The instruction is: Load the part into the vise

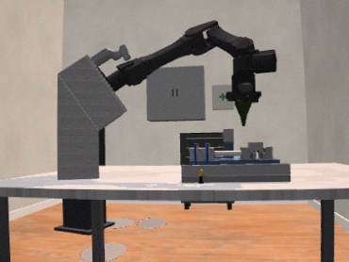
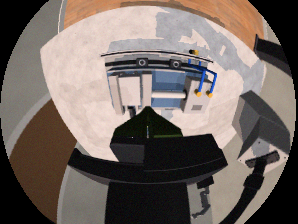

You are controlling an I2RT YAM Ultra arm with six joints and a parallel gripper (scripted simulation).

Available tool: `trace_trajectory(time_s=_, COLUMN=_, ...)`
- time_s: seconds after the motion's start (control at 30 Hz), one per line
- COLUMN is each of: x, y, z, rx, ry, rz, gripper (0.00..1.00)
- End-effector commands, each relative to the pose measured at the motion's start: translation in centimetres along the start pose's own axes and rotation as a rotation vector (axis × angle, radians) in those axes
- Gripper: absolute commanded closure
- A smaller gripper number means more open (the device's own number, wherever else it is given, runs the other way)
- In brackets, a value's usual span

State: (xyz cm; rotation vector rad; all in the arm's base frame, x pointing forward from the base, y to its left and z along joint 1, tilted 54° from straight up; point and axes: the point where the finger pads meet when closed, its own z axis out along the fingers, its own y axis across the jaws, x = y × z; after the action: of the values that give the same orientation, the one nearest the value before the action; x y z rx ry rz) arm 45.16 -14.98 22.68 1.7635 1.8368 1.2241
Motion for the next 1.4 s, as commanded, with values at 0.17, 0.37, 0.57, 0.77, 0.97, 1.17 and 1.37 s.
trace_trajectory(time_s=0.17, x=-0.62, y=0.64, z=-1.88, rx=-0.031, ry=-0.040, rz=0.003, gripper=1.00)
trace_trajectory(time_s=0.37, x=-0.62, y=0.64, z=-1.88, rx=-0.031, ry=-0.040, rz=0.003, gripper=1.00)
trace_trajectory(time_s=0.57, x=-0.62, y=0.64, z=-1.88, rx=-0.031, ry=-0.040, rz=0.003, gripper=1.00)
trace_trajectory(time_s=0.77, x=-0.62, y=0.64, z=-1.88, rx=-0.031, ry=-0.040, rz=0.003, gripper=1.00)
trace_trajectory(time_s=0.97, x=-0.69, y=0.63, z=-1.78, rx=-0.033, ry=-0.042, rz=0.002, gripper=1.00)
trace_trajectory(time_s=1.17, x=-0.75, y=0.26, z=-1.42, rx=-0.027, ry=-0.040, rz=0.010, gripper=1.00)
trace_trajectory(time_s=1.37, x=-0.74, y=0.50, z=-1.18, rx=-0.032, ry=-0.041, rz=0.006, gripper=1.00)
